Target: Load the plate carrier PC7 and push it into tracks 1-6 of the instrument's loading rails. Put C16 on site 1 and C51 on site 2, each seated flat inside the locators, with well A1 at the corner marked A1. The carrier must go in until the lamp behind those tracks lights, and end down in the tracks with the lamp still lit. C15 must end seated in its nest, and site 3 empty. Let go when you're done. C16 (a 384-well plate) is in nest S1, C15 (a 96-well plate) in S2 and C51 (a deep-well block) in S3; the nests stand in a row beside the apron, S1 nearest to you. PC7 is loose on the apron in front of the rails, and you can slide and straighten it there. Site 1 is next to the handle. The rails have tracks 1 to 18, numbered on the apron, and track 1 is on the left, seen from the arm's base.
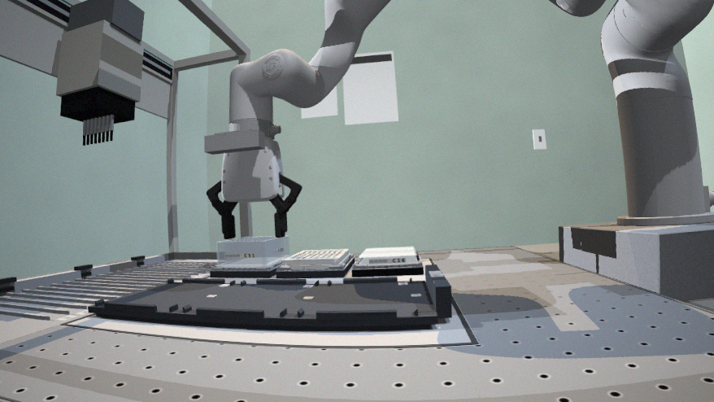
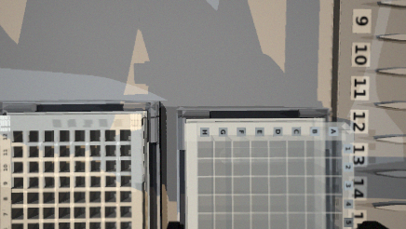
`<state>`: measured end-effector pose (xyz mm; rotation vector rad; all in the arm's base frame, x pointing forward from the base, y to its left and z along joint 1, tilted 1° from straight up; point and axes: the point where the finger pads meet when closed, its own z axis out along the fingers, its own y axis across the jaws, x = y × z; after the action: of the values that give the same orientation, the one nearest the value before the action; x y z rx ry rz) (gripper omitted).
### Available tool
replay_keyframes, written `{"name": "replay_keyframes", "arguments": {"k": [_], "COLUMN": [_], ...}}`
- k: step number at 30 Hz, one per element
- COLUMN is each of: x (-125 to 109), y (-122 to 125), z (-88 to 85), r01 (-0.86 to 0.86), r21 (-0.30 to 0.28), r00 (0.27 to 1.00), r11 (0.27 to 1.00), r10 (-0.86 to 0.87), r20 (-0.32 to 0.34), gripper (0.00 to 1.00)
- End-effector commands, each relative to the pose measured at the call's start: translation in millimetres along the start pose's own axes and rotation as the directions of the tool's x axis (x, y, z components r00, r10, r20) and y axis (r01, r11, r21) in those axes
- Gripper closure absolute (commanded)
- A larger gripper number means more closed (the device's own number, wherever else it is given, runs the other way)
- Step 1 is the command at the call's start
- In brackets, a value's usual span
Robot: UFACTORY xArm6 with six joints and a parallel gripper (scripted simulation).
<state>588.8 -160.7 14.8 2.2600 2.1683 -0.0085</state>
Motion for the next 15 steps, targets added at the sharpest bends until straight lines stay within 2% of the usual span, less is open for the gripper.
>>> {"name": "replay_keyframes", "arguments": {"k": [1, 15], "x": [-0.3, -0.3], "y": [1.4, 1.4], "z": [0.4, 8.4], "r01": [0.000, 0.000], "r21": [-0.004, -0.004], "r00": [1.000, 1.000], "r11": [1.000, 1.000], "r10": [0.000, 0.000], "r20": [0.001, 0.001], "gripper": [0.00, 0.00]}}
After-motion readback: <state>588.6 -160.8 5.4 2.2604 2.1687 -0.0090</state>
